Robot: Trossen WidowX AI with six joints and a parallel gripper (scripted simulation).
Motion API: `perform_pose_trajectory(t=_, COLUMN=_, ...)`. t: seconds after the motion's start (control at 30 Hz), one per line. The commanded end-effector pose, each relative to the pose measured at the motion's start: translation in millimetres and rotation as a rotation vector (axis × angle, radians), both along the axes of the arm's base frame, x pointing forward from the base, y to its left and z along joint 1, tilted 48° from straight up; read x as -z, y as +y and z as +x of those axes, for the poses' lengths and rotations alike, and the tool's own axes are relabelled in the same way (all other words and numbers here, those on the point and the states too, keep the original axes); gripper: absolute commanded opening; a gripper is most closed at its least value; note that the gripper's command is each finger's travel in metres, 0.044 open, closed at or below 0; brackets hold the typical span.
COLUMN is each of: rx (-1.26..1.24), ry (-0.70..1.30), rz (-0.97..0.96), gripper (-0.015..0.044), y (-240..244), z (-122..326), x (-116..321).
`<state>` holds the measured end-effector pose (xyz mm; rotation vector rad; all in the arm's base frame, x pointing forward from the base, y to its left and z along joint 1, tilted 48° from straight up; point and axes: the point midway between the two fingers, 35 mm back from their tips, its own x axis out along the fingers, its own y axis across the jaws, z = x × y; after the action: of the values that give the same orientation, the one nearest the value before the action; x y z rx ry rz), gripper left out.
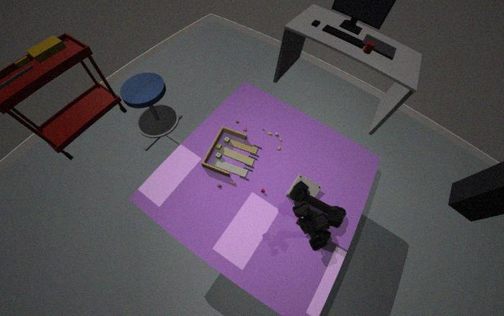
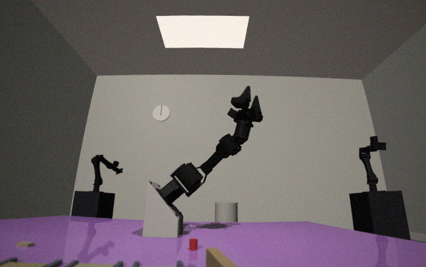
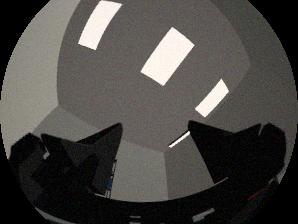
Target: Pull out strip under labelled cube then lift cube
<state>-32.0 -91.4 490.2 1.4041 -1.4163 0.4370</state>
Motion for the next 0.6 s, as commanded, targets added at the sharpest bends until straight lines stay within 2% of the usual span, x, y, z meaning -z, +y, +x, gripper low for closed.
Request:
perform_pose_trajectory(t=0.0, rx=0.004, ry=0.008, rz=-0.008, gripper=0.04, y=1, z=2, x=-1)
perform_pose_trajectory(t=0.07, rx=0.036, ry=0.076, rz=-0.07, gripper=0.04, y=13, z=23, x=-5)
perform_pose_trajectory(t=0.27, rx=0.142, ry=0.386, rz=-0.341, gripper=0.04, y=53, z=122, x=-4)
perform_pose_trajectory(t=0.57, rx=0.169, ry=0.827, rz=-0.725, gripper=0.04, y=81, z=263, x=60)
